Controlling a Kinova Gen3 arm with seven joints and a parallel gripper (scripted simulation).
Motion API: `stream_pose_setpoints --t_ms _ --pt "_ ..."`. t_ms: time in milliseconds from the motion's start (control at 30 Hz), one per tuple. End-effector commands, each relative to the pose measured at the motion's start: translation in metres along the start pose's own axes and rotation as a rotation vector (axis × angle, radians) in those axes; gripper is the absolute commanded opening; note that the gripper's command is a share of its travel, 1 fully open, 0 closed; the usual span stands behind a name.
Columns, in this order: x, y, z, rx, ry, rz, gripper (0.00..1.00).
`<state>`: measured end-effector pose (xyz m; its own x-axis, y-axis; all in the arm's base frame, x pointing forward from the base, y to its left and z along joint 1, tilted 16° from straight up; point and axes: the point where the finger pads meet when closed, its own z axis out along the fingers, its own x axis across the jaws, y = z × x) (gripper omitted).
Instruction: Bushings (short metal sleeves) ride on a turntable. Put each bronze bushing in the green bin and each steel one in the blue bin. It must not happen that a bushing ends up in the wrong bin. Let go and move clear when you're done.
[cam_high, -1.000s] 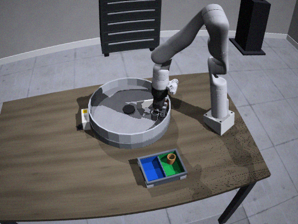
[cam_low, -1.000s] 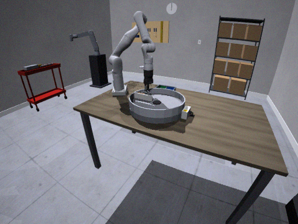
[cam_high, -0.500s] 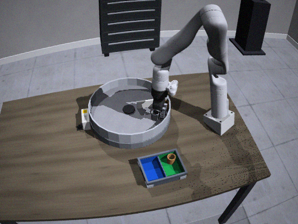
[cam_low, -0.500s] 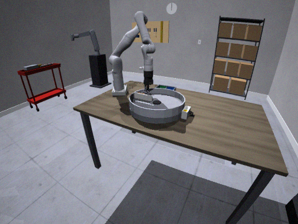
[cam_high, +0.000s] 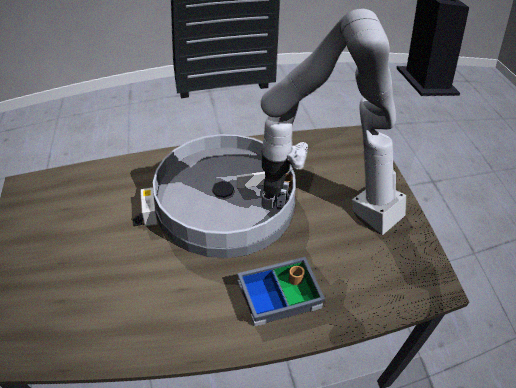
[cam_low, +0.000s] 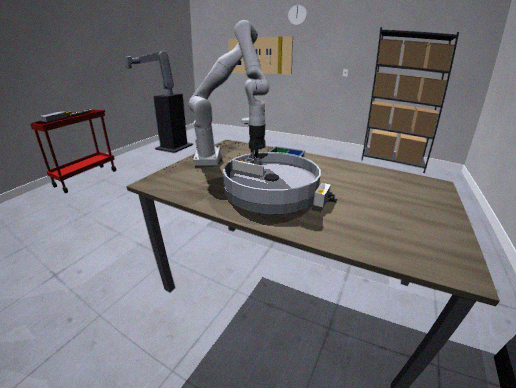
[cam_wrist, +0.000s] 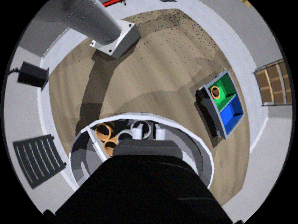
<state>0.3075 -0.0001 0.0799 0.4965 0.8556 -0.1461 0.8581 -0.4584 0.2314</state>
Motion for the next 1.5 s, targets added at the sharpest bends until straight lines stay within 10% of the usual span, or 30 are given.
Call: stream_pose_setpoints --t_ms 0,700,733,1467 --pt "-0.0024 0.0003 0.0026 0.002 -0.003 0.006 0.45" --pt "-0.0025 0.0003 0.0093 0.002 -0.003 0.007 0.45" --pt "-0.0024 0.0003 0.0093 0.002 -0.003 0.006 0.0" --pt "0.0 0.0003 0.009 0.003 0.001 0.005 0.0"
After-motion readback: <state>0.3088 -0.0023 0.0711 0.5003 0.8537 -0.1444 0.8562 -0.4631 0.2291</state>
